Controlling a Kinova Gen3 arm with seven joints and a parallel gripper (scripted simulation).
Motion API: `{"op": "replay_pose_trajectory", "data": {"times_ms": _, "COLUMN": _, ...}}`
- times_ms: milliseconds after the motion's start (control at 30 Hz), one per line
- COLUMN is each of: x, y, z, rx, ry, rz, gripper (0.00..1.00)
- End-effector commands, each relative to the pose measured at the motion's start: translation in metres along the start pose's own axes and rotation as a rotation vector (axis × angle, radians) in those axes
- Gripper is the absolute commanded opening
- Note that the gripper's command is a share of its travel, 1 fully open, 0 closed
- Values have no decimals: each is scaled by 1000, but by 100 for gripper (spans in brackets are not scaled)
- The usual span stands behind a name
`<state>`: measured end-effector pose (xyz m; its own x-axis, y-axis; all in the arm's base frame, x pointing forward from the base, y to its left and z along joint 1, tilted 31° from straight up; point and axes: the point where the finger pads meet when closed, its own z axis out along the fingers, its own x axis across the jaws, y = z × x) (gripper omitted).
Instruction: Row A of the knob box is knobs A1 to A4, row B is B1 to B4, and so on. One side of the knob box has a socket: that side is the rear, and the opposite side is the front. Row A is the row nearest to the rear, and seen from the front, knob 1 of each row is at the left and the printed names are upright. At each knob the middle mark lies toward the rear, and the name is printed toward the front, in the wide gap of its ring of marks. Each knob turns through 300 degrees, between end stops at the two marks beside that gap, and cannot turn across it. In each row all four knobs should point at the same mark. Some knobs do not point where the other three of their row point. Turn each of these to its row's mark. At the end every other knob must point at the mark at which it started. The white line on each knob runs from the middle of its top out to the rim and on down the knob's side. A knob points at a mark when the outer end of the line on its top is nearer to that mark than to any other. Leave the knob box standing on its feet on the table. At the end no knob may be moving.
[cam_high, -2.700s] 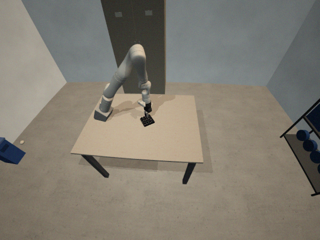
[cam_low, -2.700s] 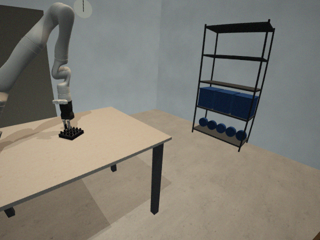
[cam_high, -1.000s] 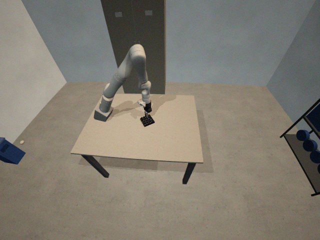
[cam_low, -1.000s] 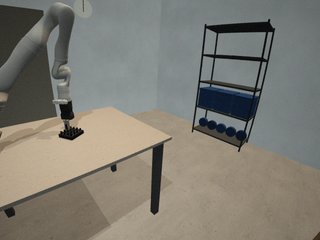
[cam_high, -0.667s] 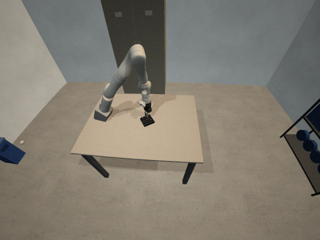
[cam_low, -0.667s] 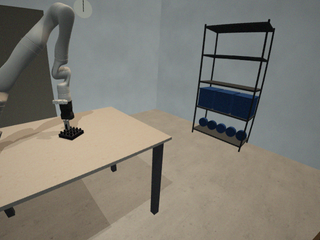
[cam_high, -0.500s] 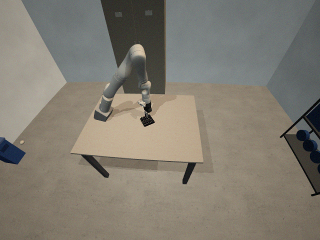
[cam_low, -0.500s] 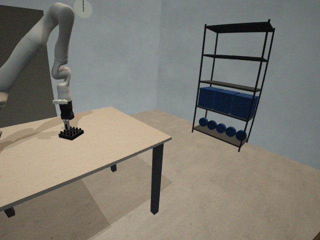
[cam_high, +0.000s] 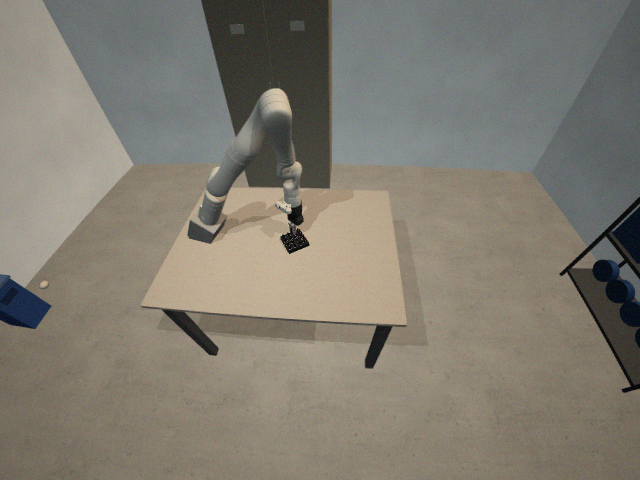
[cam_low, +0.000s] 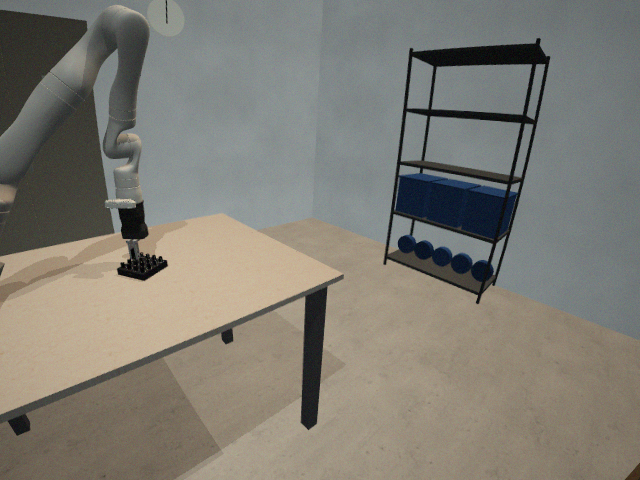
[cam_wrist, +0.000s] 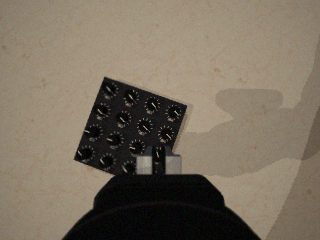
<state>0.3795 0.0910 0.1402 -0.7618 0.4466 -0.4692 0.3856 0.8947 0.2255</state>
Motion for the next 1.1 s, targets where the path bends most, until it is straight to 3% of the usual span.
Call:
{"op": "replay_pose_trajectory", "data": {"times_ms": 0, "x": 0, "y": 0, "z": 0, "rx": -1, "ry": -1, "rz": -14, "gripper": 30}}
{"op": "replay_pose_trajectory", "data": {"times_ms": 467, "x": 0, "y": 0, "z": 0, "rx": -1, "ry": -1, "rz": -160, "gripper": 30}}
{"op": "replay_pose_trajectory", "data": {"times_ms": 1067, "x": 0, "y": 0, "z": 0, "rx": -1, "ry": -1, "rz": -473, "gripper": 30}}
